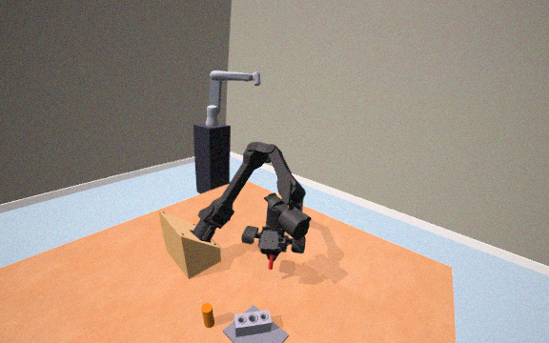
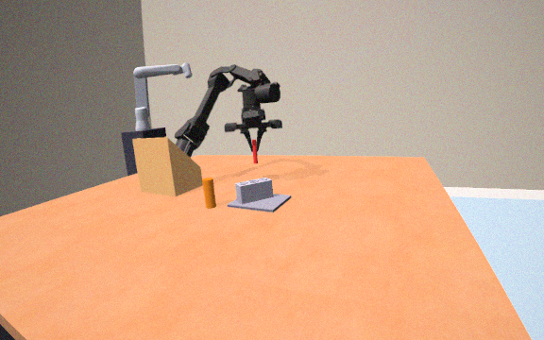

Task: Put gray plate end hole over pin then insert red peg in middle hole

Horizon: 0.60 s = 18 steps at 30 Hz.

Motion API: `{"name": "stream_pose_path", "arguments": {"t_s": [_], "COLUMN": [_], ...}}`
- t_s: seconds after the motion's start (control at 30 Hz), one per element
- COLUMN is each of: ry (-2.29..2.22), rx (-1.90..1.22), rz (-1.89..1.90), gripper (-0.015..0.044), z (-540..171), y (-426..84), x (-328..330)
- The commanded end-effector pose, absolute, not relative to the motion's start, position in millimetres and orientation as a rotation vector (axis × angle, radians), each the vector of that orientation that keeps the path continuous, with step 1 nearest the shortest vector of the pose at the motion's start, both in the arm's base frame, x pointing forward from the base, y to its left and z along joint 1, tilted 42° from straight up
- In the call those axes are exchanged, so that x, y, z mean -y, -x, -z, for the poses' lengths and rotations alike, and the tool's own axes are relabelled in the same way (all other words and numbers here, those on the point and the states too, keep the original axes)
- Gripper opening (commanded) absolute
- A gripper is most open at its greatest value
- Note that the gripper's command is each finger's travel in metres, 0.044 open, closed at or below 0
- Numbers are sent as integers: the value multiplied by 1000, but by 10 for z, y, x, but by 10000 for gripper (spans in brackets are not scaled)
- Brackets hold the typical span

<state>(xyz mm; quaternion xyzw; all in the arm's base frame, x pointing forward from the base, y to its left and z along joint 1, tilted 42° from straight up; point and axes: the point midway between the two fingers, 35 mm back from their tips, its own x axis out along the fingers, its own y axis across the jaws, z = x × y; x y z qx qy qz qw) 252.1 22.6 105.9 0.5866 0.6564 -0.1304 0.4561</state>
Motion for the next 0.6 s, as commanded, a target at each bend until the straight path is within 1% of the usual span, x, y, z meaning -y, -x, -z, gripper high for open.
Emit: {"name": "stream_pose_path", "arguments": {"t_s": [0.0,0.57], "ry": [-1442,-1443], "rx": [-1609,-1606], "rz": [327,334], "gripper": [0,0], "z": [-1015,-788], "y": [-2602,-2885], "x": [-133,226]}}
